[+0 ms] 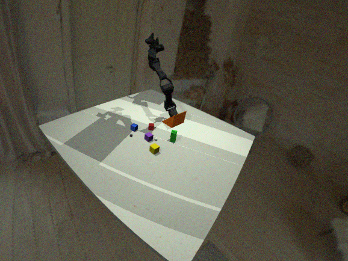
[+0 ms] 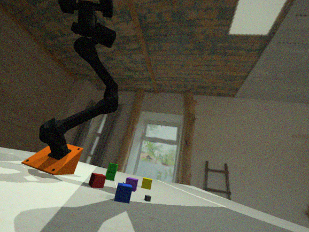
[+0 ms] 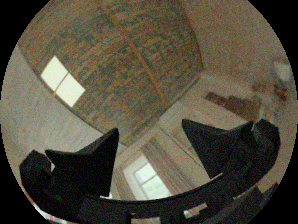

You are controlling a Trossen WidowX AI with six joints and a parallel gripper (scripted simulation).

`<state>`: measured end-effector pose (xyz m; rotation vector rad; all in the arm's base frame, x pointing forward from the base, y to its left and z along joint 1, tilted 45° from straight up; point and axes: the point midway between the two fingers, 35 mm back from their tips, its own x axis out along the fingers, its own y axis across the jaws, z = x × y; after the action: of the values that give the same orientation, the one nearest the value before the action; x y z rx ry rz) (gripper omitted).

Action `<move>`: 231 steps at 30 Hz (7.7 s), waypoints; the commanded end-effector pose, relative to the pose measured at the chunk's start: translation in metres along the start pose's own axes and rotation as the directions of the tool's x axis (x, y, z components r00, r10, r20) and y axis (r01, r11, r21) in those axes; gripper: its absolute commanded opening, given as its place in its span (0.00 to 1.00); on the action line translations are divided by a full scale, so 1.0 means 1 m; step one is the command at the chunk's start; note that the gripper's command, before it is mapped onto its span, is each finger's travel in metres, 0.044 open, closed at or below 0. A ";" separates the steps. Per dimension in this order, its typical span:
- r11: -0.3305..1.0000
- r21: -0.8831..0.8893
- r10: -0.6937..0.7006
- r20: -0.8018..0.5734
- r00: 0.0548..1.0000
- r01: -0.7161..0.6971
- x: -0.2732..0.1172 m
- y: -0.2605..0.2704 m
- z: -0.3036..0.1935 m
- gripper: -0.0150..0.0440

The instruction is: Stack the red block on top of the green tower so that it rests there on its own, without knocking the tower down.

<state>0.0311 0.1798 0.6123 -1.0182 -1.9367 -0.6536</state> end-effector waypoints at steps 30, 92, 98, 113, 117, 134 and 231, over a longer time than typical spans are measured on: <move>0.754 -0.291 -0.616 -0.623 0.482 0.589 -0.103 -0.233 -0.167 1.00; 0.791 0.605 0.003 -0.156 -0.988 -0.093 -0.577 0.057 -0.077 1.00; 0.572 0.815 -0.074 -0.067 -0.995 -0.097 -0.585 0.066 -0.026 1.00; -0.217 0.976 -0.321 -0.092 -0.943 -0.022 -0.578 0.055 0.074 1.00; -0.419 0.908 -0.365 -0.155 -0.918 0.013 -0.572 0.048 0.091 1.00; -0.452 0.892 -0.371 -0.167 -0.913 0.021 -0.578 0.046 0.095 1.00; -0.452 0.892 -0.371 -0.169 -0.913 0.019 -0.605 0.033 0.089 0.25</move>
<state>0.2173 0.0035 0.0389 -1.3103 1.6722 0.0940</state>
